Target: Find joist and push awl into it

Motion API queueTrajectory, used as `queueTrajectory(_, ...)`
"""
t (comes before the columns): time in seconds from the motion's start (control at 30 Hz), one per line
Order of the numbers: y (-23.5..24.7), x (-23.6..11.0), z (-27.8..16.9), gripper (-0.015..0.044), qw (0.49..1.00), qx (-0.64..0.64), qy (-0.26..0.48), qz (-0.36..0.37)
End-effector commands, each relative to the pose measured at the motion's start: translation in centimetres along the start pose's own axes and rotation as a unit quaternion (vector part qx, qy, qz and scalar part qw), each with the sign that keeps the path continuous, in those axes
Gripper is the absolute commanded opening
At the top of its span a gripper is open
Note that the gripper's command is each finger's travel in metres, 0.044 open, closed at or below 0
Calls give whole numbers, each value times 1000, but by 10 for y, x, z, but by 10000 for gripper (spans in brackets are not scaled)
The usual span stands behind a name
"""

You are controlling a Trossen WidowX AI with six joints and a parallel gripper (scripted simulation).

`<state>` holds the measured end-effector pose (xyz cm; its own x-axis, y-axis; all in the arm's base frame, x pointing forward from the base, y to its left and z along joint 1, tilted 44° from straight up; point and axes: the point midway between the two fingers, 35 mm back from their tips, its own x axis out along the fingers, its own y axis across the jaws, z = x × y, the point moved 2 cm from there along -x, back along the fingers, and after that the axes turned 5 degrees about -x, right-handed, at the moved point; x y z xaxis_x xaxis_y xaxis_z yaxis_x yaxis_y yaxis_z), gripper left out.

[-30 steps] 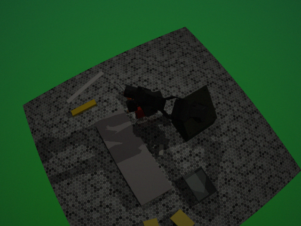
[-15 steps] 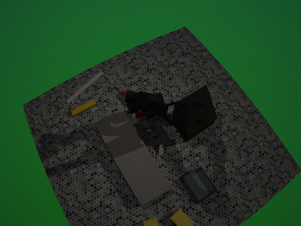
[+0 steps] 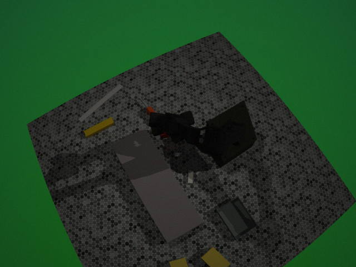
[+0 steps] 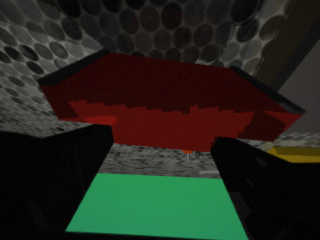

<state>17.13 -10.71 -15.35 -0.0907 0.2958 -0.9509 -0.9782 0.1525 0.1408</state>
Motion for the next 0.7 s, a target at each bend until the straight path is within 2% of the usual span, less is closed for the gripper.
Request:
queueTrajectory(0.0,0,-1,0,0,1000,2,19,0)
queueTrajectory(0.67,-1,-1,7,0,997,3,77,5)
